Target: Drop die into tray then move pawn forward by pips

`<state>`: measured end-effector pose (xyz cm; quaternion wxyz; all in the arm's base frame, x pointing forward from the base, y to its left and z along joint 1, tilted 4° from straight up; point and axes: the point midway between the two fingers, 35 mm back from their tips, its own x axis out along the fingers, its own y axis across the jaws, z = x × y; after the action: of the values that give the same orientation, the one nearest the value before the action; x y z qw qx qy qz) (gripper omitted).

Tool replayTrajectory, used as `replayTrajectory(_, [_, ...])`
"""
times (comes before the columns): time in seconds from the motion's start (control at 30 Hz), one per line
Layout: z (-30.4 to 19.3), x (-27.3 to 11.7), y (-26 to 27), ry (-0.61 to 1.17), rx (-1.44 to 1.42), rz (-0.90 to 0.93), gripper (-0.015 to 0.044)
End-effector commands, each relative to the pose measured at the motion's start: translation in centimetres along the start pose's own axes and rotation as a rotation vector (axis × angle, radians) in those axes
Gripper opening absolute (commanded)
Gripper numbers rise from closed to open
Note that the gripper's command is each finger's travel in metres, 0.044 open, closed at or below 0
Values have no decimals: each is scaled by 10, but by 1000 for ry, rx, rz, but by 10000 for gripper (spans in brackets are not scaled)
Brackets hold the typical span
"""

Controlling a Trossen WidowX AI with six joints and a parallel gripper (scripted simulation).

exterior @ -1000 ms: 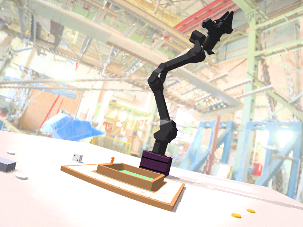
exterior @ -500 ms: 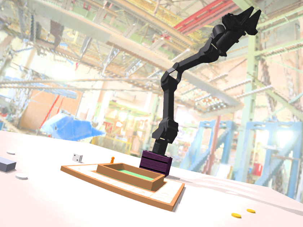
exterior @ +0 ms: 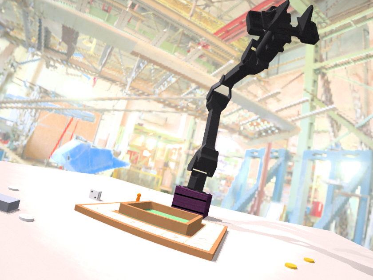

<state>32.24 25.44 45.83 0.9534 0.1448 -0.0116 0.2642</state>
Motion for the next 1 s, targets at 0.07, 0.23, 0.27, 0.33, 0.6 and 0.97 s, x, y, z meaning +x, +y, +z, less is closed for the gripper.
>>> replayTrajectory(0.07, [-52, 23, -78, 181, -155, -164, 275])
replayTrajectory(0.23, [-95, 28, -153, 369, -296, -294, 275])
replayTrajectory(0.27, [-104, 27, -169, 409, -320, -317, 275])
replayTrajectory(0.33, [-120, 22, -200, 494, -362, -360, 275])
replayTrajectory(0.6, [-183, -22, -309, 841, -465, -466, 275])
replayTrajectory(0.97, [-253, -135, -417, 1268, -366, -502, 275])
